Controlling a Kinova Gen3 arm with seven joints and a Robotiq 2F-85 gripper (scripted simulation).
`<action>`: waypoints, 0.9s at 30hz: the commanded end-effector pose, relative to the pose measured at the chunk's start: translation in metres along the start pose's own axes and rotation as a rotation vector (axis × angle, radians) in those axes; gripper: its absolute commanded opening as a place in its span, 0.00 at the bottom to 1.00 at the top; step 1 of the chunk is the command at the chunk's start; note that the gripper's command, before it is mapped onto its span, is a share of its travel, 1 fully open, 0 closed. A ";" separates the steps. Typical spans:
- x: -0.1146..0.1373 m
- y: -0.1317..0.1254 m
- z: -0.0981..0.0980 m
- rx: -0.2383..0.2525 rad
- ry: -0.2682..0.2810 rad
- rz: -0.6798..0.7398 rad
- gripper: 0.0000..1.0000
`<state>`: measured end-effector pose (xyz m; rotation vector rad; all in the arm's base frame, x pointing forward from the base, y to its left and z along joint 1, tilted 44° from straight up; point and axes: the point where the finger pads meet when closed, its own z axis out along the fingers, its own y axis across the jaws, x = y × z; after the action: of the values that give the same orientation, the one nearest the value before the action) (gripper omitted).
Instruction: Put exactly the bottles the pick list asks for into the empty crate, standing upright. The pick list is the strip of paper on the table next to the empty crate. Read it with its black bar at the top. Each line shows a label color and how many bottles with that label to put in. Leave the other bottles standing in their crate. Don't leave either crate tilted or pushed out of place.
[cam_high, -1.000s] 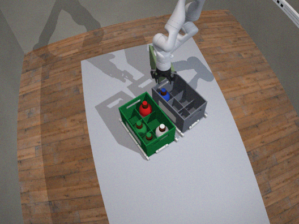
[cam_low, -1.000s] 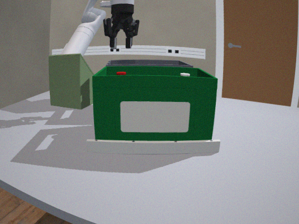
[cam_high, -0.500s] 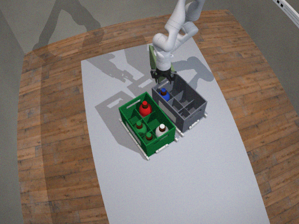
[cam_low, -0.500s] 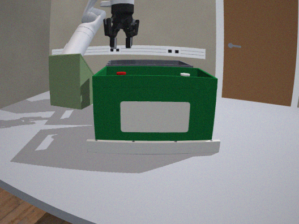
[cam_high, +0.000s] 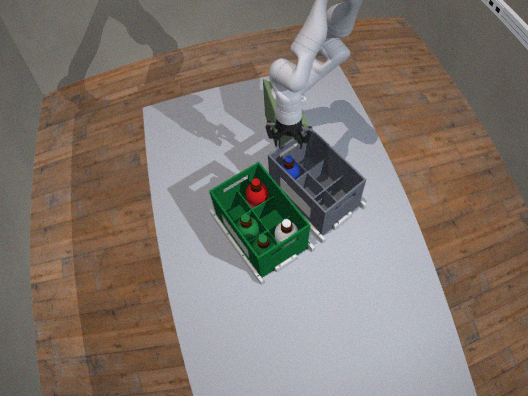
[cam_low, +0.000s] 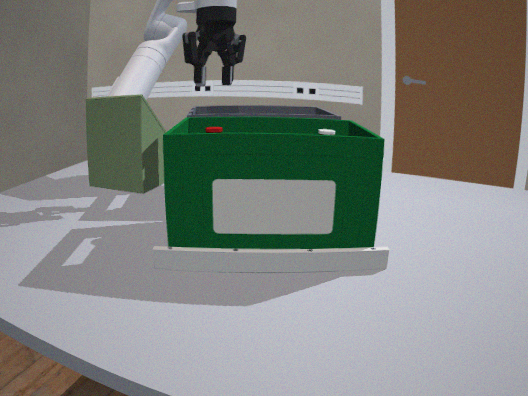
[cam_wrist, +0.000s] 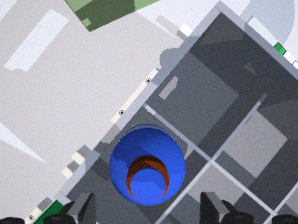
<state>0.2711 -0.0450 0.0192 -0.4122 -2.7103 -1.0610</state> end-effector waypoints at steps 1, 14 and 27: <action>0.000 0.000 0.000 0.001 -0.001 0.000 0.67; -0.023 0.004 -0.001 0.001 -0.001 0.000 0.67; -0.078 0.012 -0.001 0.001 -0.002 0.000 0.67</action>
<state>0.3391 -0.0500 0.0066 -0.4128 -2.7125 -1.0611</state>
